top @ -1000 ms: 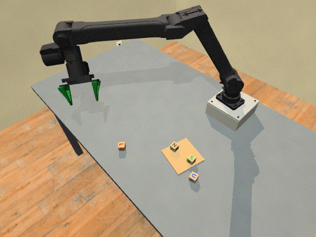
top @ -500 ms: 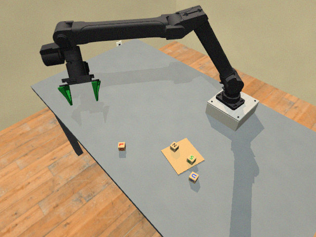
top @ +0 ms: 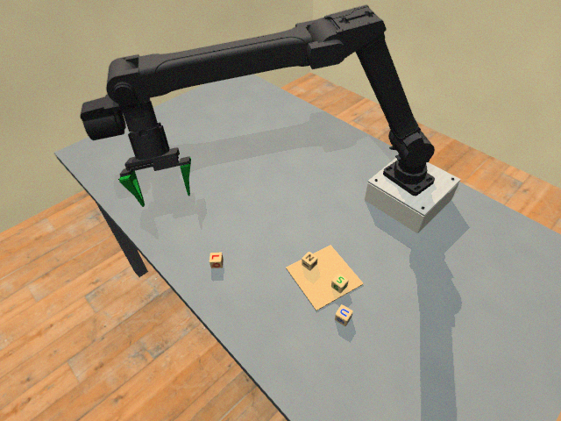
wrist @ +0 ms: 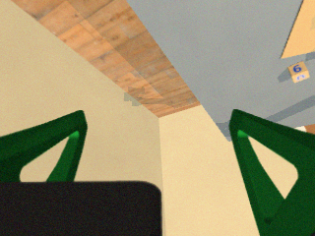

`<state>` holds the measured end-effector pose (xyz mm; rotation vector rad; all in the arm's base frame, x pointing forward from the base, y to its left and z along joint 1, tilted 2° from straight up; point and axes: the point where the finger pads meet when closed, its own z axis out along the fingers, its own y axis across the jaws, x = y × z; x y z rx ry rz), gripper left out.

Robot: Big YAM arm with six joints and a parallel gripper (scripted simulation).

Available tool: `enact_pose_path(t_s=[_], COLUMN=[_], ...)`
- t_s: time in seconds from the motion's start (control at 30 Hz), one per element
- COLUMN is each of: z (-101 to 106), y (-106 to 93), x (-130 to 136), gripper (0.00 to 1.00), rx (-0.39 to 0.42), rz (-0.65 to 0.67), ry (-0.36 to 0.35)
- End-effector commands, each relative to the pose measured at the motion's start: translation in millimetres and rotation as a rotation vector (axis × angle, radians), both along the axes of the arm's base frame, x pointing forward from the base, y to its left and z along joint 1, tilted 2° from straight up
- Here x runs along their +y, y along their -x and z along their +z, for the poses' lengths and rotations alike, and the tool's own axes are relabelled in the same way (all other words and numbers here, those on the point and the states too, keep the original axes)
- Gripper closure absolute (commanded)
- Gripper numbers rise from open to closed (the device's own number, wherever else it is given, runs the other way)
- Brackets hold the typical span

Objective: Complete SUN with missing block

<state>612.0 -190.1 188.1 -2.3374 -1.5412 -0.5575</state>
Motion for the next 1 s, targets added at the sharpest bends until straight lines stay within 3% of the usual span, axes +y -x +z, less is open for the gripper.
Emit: enact_pose_path(t_s=[0.0, 0.03, 0.1, 0.2, 0.23, 0.3, 0.33, 0.4, 0.43, 0.53, 0.57, 0.6, 0.67, 0.83, 0.97], z=[23, 16, 16, -7, -6, -23, -22, -38, -37, -57, -57, -63, -63, -83, -91], y=[-15.2, -13.2, -13.2, -2.4, -2.3, 11.0, 11.8, 30.1, 31.2, 66.0, 68.2, 81.7, 81.7, 147.6, 185.2], x=[57, 74, 74, 137, 138, 176, 181, 219, 223, 273, 278, 293, 293, 346, 363], gripper=[0.00, 0.00, 0.00, 0.00, 0.00, 0.00, 0.00, 0.00, 0.00, 0.00, 0.00, 0.00, 0.00, 0.00, 0.00], rx=[-0.085, -0.083, -0.083, -0.088, -0.088, -0.099, -0.099, -0.120, -0.120, -0.166, -0.166, -0.185, -0.185, -0.286, -0.353], rz=[0.131, 0.177, 0.177, 0.336, 0.336, 0.453, 0.453, 0.571, 0.571, 0.740, 0.740, 0.792, 0.792, 0.995, 1.087], ry=[0.088, 0.130, 0.130, 0.274, 0.274, 0.383, 0.383, 0.498, 0.498, 0.671, 0.671, 0.727, 0.727, 0.969, 1.095])
